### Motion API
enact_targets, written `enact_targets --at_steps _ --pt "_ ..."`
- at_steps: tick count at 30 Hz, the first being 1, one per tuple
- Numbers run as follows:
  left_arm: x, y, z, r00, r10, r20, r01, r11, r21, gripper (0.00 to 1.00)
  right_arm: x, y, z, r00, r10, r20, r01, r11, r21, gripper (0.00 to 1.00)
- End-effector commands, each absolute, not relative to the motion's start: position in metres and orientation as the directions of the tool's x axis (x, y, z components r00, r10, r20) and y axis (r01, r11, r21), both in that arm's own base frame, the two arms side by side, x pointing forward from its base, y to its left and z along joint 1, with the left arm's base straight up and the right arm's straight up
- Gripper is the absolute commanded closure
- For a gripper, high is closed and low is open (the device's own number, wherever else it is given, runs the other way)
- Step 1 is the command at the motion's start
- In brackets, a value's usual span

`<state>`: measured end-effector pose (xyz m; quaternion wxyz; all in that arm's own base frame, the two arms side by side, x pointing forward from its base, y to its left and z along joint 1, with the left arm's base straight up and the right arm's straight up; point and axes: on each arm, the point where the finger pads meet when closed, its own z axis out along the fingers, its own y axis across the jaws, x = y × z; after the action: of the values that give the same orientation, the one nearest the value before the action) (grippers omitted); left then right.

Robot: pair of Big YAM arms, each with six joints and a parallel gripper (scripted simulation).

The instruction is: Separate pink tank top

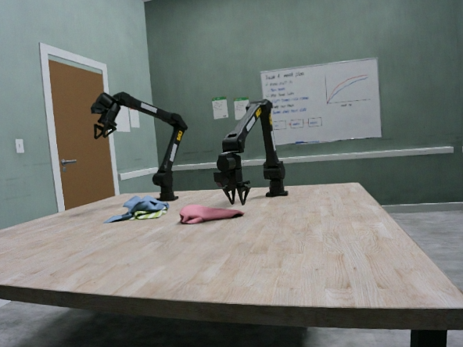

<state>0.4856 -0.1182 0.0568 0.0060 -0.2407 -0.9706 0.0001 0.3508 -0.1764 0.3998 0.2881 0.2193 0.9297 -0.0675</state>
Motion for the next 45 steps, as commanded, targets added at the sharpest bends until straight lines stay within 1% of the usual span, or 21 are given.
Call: enact_targets --at_steps 1,5,6,10,18,22,23,29,31,36,39,40,41,45 --pt "0.494 -0.113 0.047 -0.884 0.466 -0.01 0.467 0.885 0.0 0.4 0.355 -0.182 0.422 -0.711 0.371 -0.597 0.46 0.888 0.004 0.08" --pt "0.495 -0.114 0.048 -0.884 0.467 -0.016 0.467 0.884 0.002 0.4 0.355 -0.182 0.422 -0.711 0.371 -0.597 0.46 0.888 0.004 0.08" --pt "0.509 -0.121 0.064 -0.879 0.472 -0.061 0.473 0.881 0.014 0.4 0.355 -0.182 0.422 -0.711 0.371 -0.597 0.46 0.888 0.004 0.08" --pt "0.492 -0.115 0.033 -0.882 0.471 -0.006 0.471 0.882 -0.001 0.4 0.355 -0.182 0.422 -0.711 0.371 -0.597 0.46 0.888 0.004 0.08" --pt "0.502 -0.114 0.027 -0.884 0.466 -0.026 0.466 0.885 0.005 0.4 0.355 -0.182 0.422 -0.711 0.371 -0.597 0.46 0.888 0.004 0.08" --pt "0.495 -0.112 0.02 -0.884 0.466 -0.014 0.466 0.885 0.002 0.4 0.355 -0.182 0.422 -0.711 0.371 -0.597 0.46 0.888 0.004 0.08" --pt "0.503 -0.116 0.031 -0.882 0.469 -0.043 0.469 0.883 0.009 0.4 0.355 -0.182 0.422 -0.711 0.371 -0.597 0.46 0.888 0.004 0.08" --pt "0.493 -0.111 0.005 -0.884 0.467 -0.007 0.467 0.884 0.0 0.4 0.355 -0.182 0.422 -0.711 0.371 -0.597 0.46 0.888 0.004 0.08" --pt "0.495 -0.112 0.007 -0.884 0.467 -0.011 0.467 0.884 0.001 0.4 0.355 -0.182 0.422 -0.711 0.371 -0.597 0.46 0.888 0.004 0.08" --pt "0.517 -0.118 0.041 -0.879 0.468 -0.092 0.468 0.884 0.024 0.4 0.355 -0.182 0.422 -0.711 0.371 -0.597 0.46 0.888 0.004 0.08" --pt "0.517 -0.119 0.041 -0.879 0.467 -0.093 0.467 0.884 0.024 0.4 0.355 -0.182 0.422 -0.711 0.371 -0.597 0.46 0.888 0.004 0.08" --pt "0.512 -0.119 0.033 -0.884 0.462 -0.072 0.461 0.887 0.02 0.4 0.355 -0.182 0.422 -0.711 0.371 -0.597 0.46 0.888 0.004 0.08" --pt "0.516 -0.119 0.041 -0.881 0.464 -0.091 0.463 0.886 0.025 0.4 0.355 -0.182 0.422 -0.711 0.371 -0.597 0.46 0.888 0.004 0.08" --pt "0.514 -0.119 0.038 -0.885 0.459 -0.084 0.459 0.888 0.023 0.4 0.355 -0.182 0.422 -0.711 0.371 -0.597 0.46 0.888 0.004 0.08"
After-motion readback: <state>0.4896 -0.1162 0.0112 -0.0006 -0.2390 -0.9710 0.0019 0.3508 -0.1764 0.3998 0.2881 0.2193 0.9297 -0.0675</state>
